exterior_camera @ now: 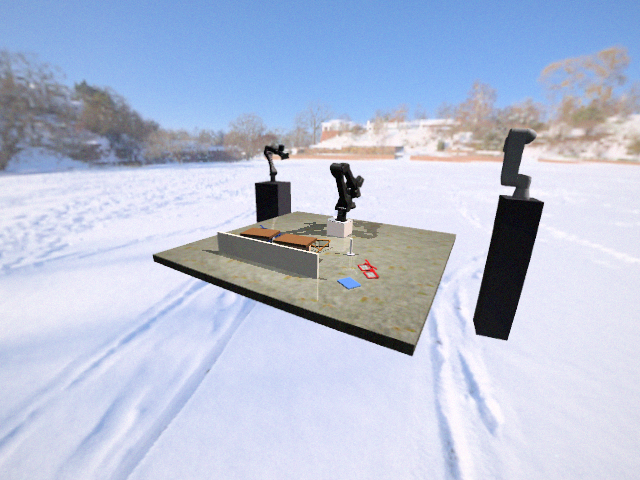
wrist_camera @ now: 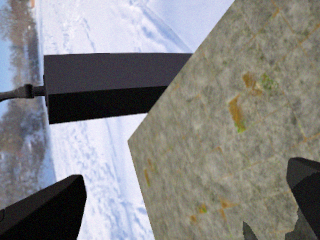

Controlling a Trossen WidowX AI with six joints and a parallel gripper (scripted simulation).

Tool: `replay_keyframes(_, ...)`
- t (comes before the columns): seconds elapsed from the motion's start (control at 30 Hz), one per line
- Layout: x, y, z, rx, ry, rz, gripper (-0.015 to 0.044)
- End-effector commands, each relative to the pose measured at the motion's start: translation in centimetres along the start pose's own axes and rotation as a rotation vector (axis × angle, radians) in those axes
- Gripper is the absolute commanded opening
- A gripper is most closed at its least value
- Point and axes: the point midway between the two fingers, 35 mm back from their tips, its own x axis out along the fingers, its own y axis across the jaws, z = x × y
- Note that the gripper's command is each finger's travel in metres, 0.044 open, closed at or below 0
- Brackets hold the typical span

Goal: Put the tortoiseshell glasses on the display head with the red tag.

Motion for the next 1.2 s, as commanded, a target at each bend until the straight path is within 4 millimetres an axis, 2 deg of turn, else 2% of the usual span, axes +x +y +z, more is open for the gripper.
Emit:
replay_keyframes(0.0, 0.0, 0.0, 0.0, 0.0, 0.0, 0.0, 0.0426)
replay_keyframes(0.23, 0.0, 0.0, 0.0, 0.0, 0.0, 0.0, 0.044)
replay_keyframes(0.3, -0.3, -0.4, 0.8, 0.025, -0.028, -0.014, 0.0387)
replay_keyframes(0.47, -3.2, -3.8, 6.2, 0.214, -0.232, -0.114, 0.0256)
replay_keyframes(0.53, -4.8, -5.4, 8.0, 0.295, -0.314, -0.152, 0.0204)
replay_keyframes(0.7, -9.7, -9.7, 11.5, 0.507, -0.516, -0.237, 0.02)
replay_keyframes(0.83, -14.2, -13.3, 13.0, 0.683, -0.673, -0.294, 0.02)
replay_keyframes(1.0, -20.4, -17.7, 12.9, 0.916, -0.863, -0.35, 0.02)
replay_keyframes(1.17, -26.5, -21.7, 10.8, 1.16, -1.046, -0.386, 0.02)
